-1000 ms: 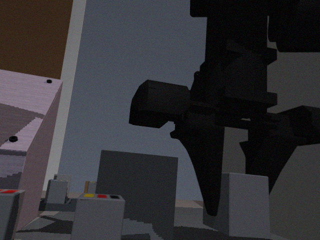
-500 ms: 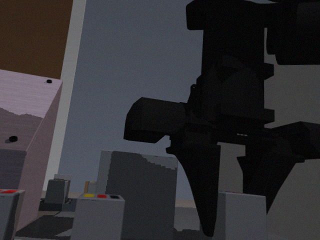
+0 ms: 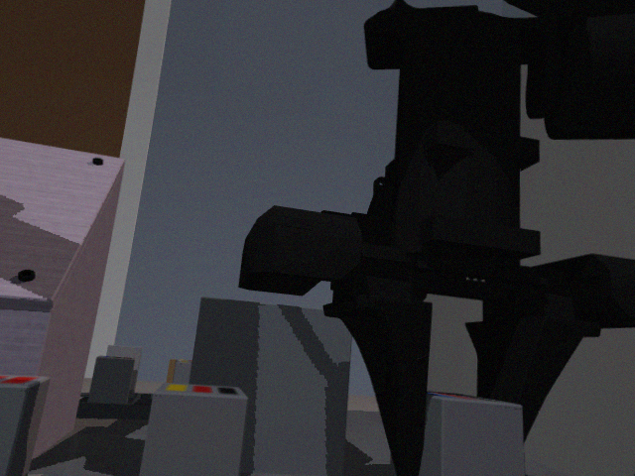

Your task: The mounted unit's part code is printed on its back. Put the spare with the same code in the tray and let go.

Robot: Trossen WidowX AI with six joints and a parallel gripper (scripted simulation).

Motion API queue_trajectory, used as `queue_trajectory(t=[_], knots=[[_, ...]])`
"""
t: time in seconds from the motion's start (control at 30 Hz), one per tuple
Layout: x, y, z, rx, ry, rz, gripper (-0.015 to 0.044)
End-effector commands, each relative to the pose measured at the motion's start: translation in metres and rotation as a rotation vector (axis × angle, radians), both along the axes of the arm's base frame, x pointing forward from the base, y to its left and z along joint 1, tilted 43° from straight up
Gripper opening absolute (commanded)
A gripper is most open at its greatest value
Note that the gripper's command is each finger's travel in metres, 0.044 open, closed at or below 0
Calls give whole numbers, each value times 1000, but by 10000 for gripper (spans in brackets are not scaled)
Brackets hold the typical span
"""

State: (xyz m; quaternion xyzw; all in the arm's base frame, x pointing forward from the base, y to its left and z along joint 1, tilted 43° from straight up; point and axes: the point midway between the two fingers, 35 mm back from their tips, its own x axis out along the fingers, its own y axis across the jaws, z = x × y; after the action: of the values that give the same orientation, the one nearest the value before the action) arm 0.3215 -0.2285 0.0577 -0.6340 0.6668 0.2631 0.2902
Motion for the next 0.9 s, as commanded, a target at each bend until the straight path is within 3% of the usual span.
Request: queue_trajectory(t=[0.0,0.3,0.57,0.87], knots=[[0,0,0,0,0,0,210],[0,0,0,0,0,0,440],[3,73,73,11,5,3,440],[2,76,76,10,5,3,440]])
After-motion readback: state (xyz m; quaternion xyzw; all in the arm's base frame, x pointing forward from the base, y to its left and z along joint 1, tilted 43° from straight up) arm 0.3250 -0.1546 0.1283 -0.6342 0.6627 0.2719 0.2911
